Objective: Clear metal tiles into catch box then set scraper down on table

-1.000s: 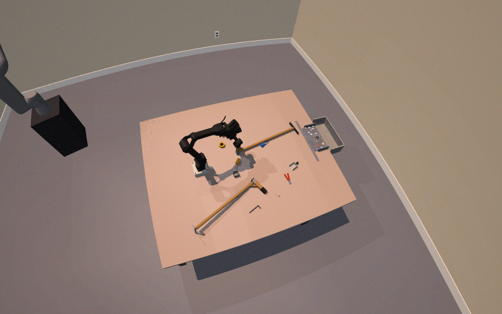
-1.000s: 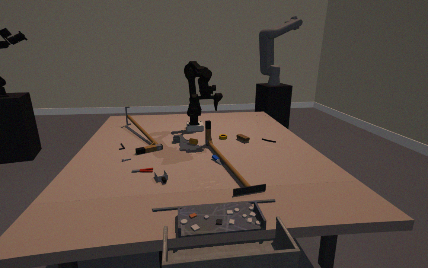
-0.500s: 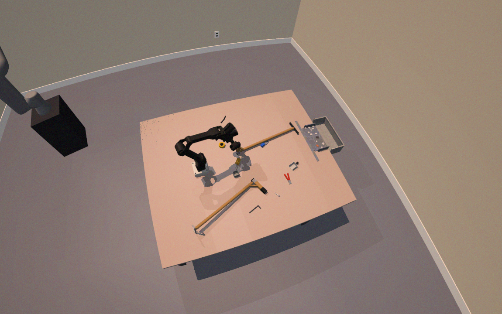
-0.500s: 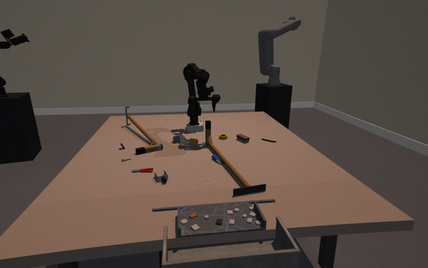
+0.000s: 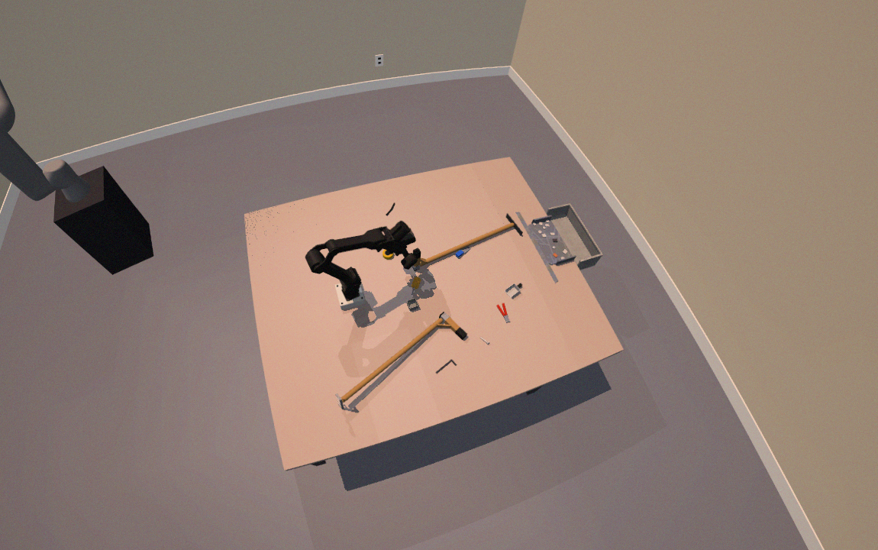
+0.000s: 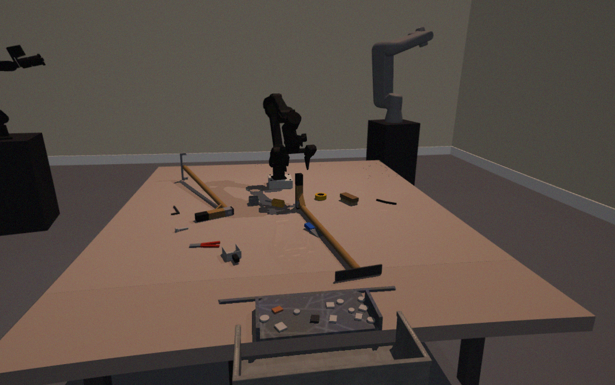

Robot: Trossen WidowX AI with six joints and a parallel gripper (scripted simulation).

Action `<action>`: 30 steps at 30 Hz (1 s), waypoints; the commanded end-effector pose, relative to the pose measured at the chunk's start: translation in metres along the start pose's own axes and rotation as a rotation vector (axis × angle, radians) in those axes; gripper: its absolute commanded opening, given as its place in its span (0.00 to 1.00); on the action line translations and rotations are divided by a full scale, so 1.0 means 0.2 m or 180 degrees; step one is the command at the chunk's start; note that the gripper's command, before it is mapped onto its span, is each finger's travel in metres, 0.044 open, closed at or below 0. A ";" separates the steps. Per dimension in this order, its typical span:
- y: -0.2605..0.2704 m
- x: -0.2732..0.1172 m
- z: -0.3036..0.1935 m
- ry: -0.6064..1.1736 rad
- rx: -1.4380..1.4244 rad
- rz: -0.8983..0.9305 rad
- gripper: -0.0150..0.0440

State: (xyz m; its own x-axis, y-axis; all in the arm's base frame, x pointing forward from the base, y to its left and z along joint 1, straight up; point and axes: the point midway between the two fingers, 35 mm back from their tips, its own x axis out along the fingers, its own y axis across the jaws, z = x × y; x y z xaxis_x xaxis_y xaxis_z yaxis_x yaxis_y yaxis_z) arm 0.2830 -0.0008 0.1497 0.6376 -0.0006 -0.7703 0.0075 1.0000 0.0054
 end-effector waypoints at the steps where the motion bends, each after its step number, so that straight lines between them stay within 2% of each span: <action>1: 0.00 0.02 -0.01 0.0002 0.0015 -0.0018 1.00; 30: 0.00 0.25 0.00 -0.0006 0.0015 -0.0017 1.00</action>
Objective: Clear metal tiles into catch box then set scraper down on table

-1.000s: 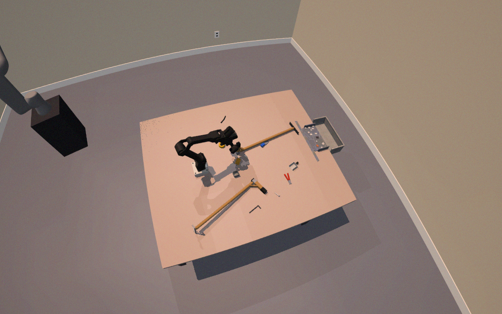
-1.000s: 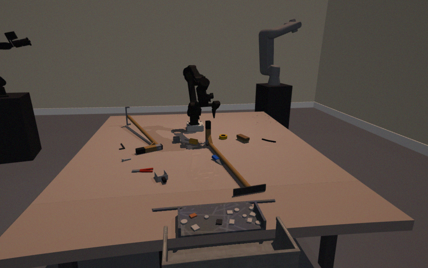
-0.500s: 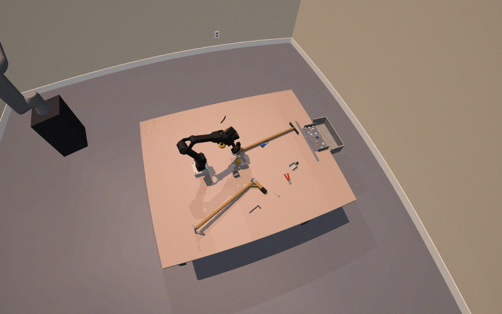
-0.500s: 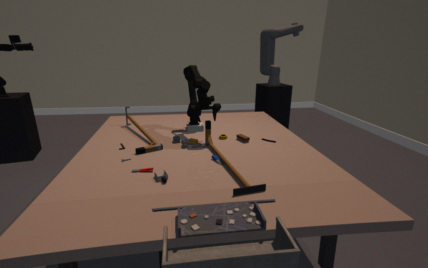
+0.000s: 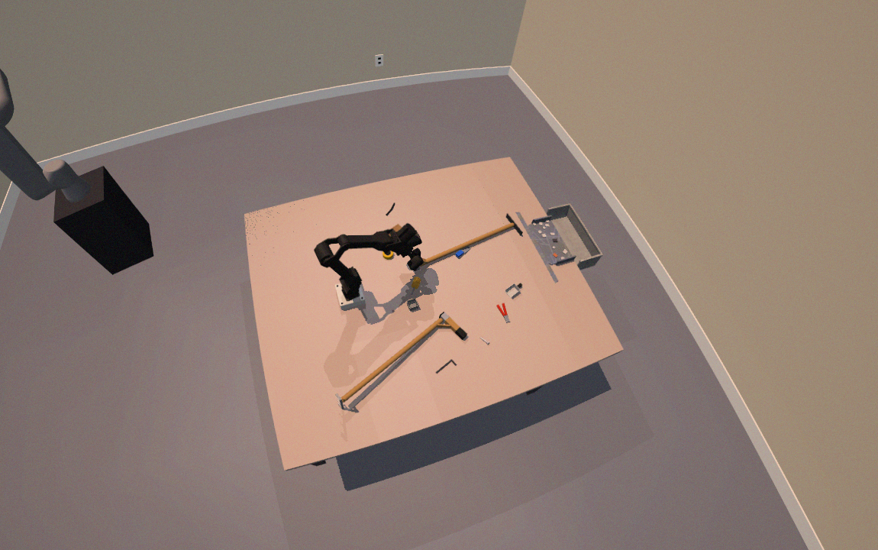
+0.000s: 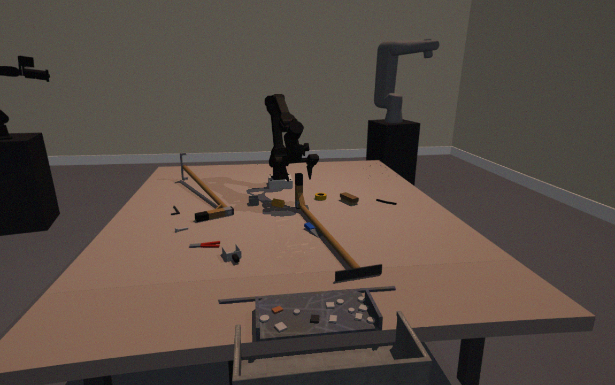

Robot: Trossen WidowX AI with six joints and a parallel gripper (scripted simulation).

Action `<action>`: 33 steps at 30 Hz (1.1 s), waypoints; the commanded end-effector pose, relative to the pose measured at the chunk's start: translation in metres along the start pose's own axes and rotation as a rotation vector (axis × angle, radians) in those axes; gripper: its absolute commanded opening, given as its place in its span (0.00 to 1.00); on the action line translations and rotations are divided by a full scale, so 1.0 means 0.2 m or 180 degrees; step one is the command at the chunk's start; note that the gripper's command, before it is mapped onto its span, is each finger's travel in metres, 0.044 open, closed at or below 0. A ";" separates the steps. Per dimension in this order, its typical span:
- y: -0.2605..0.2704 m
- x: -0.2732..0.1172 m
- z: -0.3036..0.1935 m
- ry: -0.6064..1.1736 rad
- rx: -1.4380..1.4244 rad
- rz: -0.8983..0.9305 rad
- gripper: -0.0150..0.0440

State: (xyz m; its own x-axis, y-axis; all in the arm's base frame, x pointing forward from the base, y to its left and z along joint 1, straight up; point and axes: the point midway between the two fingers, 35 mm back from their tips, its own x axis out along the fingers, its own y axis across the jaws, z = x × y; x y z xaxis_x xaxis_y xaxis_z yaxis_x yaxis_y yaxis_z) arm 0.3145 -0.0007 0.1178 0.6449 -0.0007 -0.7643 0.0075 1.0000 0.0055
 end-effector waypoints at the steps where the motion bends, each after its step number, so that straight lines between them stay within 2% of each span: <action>1: 0.00 0.04 -0.02 0.0024 0.0015 -0.0018 1.00; 21: 0.00 0.19 -0.03 0.0020 0.0015 -0.0018 1.00; 33: 0.00 0.17 -0.02 0.0001 0.0000 0.0000 0.47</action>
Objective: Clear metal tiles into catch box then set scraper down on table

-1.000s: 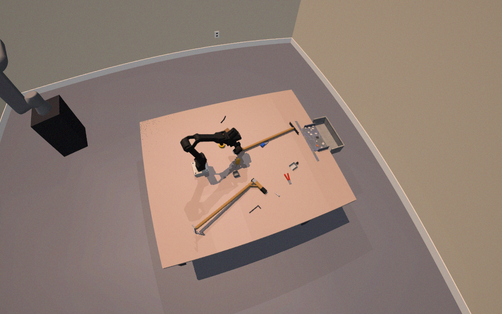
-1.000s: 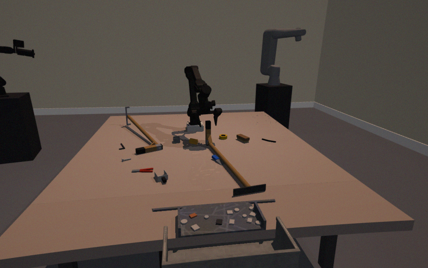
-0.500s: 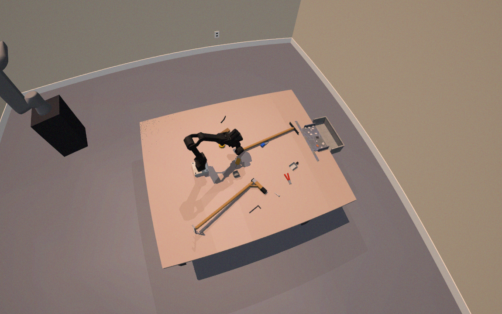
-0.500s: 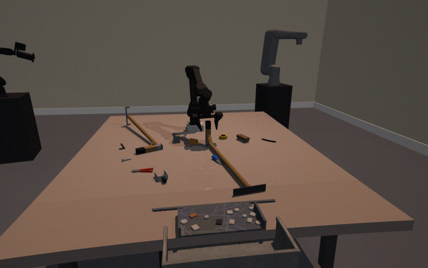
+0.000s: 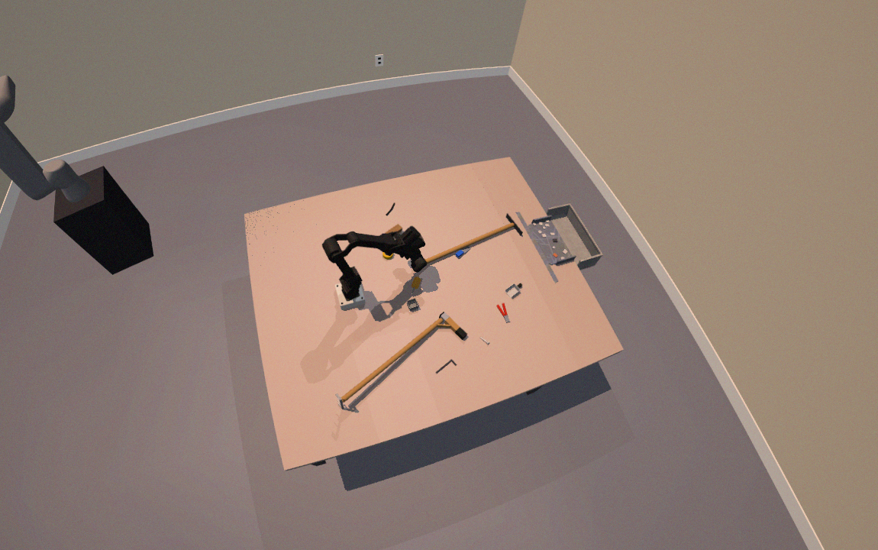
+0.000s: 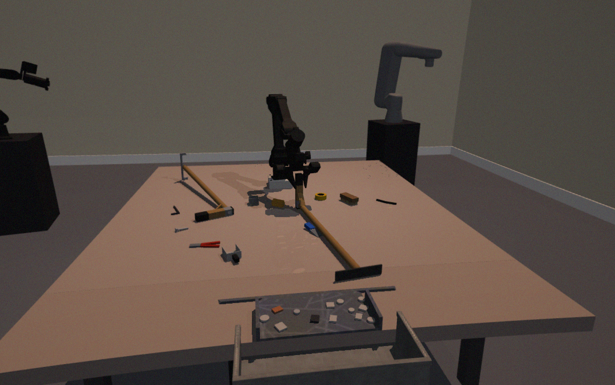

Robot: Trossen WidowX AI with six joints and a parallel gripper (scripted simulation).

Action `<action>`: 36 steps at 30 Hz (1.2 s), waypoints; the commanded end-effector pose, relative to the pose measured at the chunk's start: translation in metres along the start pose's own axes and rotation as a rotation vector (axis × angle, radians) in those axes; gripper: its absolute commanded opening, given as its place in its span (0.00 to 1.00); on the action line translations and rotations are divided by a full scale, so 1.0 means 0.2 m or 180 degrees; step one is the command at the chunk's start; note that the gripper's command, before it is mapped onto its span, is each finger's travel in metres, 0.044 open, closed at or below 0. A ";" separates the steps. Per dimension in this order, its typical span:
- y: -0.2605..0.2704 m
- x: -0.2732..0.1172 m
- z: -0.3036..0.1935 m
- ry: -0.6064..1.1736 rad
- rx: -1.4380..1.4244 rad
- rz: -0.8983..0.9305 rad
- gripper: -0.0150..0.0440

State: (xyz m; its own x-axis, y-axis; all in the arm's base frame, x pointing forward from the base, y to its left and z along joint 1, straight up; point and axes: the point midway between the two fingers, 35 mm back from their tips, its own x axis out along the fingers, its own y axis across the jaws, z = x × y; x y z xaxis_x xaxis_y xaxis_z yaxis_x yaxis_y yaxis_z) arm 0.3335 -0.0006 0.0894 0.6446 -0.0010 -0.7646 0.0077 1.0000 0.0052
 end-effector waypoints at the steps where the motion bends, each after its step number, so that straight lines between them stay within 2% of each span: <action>1: 0.00 0.00 0.00 -0.0001 0.0000 0.0001 0.45; 7: 0.00 0.00 0.00 -0.0001 0.0000 0.0001 0.39; 10: 0.00 0.00 0.00 0.0000 0.0002 0.0003 0.25; 36: -0.13 -0.01 0.01 0.0004 0.0112 -0.0086 0.25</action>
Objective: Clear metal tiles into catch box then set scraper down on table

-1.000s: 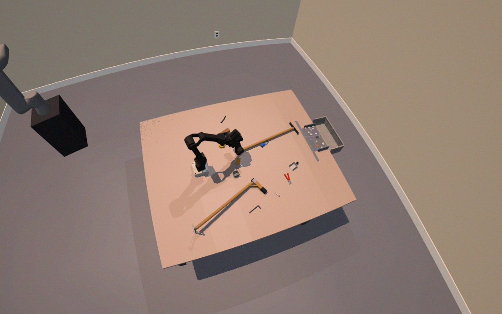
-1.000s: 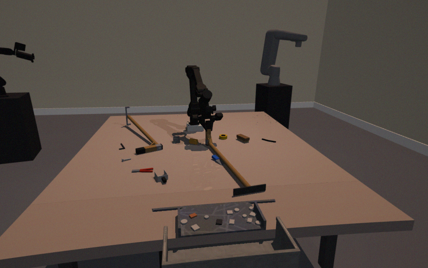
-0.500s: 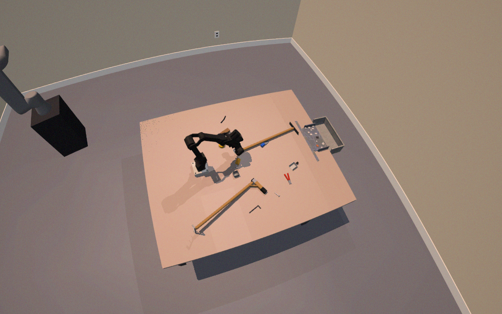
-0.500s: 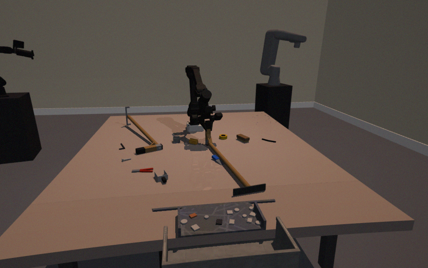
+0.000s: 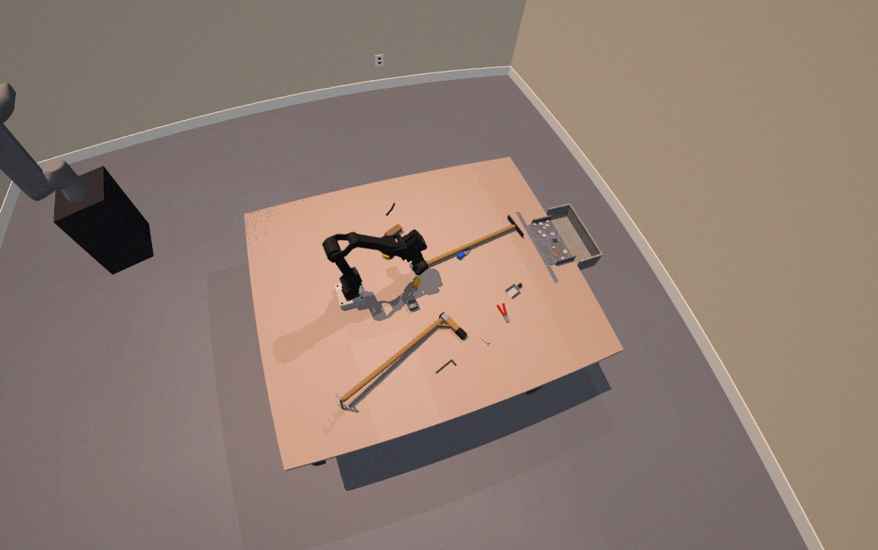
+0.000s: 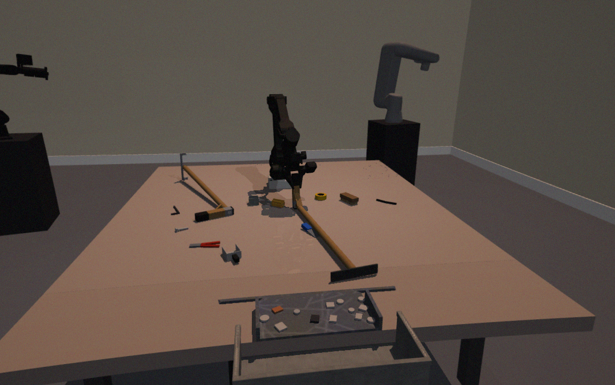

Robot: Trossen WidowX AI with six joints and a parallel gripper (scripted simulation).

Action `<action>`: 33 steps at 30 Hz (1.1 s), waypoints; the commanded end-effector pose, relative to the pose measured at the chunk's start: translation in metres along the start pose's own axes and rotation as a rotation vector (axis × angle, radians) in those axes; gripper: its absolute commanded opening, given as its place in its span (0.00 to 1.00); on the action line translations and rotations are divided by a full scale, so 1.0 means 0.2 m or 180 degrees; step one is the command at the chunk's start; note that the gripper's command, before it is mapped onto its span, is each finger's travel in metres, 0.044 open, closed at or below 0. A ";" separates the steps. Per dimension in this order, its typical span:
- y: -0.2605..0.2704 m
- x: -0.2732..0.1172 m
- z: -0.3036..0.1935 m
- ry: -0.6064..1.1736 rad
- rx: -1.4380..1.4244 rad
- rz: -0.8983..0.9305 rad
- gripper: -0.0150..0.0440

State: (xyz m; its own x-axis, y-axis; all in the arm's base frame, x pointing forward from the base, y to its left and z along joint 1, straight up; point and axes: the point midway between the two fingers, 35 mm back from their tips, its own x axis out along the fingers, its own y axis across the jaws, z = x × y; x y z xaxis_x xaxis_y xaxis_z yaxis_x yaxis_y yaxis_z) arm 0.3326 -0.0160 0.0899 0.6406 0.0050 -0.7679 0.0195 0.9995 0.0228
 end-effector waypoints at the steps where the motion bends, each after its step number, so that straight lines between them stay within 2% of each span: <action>1: -0.06 0.00 0.01 -0.0014 0.0052 -0.0110 0.25; 24: -0.20 -0.02 0.00 -0.0019 0.0230 -0.0258 0.25; 33: -0.17 -0.03 -0.01 -0.0020 0.0318 -0.0323 0.25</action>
State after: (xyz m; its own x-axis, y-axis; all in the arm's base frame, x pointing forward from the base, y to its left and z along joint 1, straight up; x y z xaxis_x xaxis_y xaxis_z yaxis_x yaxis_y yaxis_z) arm 0.3279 -0.0520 0.0906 0.6336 -0.0843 -0.7691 0.1423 0.9898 0.0088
